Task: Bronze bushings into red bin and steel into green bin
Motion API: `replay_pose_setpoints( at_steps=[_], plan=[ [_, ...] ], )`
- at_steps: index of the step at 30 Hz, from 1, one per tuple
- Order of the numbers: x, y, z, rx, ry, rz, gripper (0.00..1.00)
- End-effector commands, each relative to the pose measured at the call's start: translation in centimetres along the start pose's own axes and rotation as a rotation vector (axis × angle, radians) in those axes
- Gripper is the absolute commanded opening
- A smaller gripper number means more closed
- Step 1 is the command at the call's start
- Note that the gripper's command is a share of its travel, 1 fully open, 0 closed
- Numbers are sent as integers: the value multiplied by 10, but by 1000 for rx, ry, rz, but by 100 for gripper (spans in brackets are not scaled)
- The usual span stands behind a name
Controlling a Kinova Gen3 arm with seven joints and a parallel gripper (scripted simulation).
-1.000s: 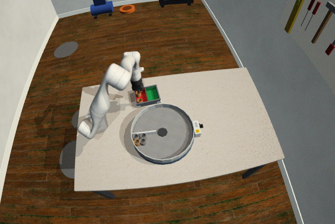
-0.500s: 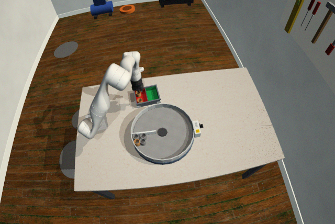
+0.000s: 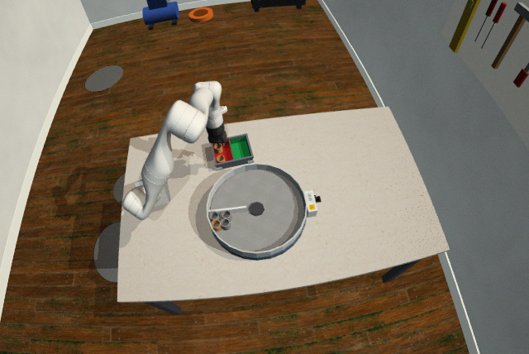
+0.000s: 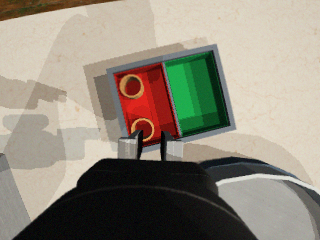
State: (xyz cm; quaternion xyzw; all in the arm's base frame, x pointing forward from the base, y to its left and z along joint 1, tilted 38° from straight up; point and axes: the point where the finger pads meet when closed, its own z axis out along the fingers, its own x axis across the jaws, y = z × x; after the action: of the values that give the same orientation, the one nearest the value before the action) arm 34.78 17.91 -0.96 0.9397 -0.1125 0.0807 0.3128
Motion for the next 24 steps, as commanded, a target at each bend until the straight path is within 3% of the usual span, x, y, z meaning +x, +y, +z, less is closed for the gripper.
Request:
replay_pose_setpoints(
  at_steps=[1,19,20,22,24],
  plan=[
    [0,-1,-1,2,1,0,47],
    [0,-1,-1,2,1,0,47],
    [2,11,0,2,1,-2,45],
    [2,11,0,2,1,-2,45],
    [6,34,1,2,1,-5,45]
  ],
)
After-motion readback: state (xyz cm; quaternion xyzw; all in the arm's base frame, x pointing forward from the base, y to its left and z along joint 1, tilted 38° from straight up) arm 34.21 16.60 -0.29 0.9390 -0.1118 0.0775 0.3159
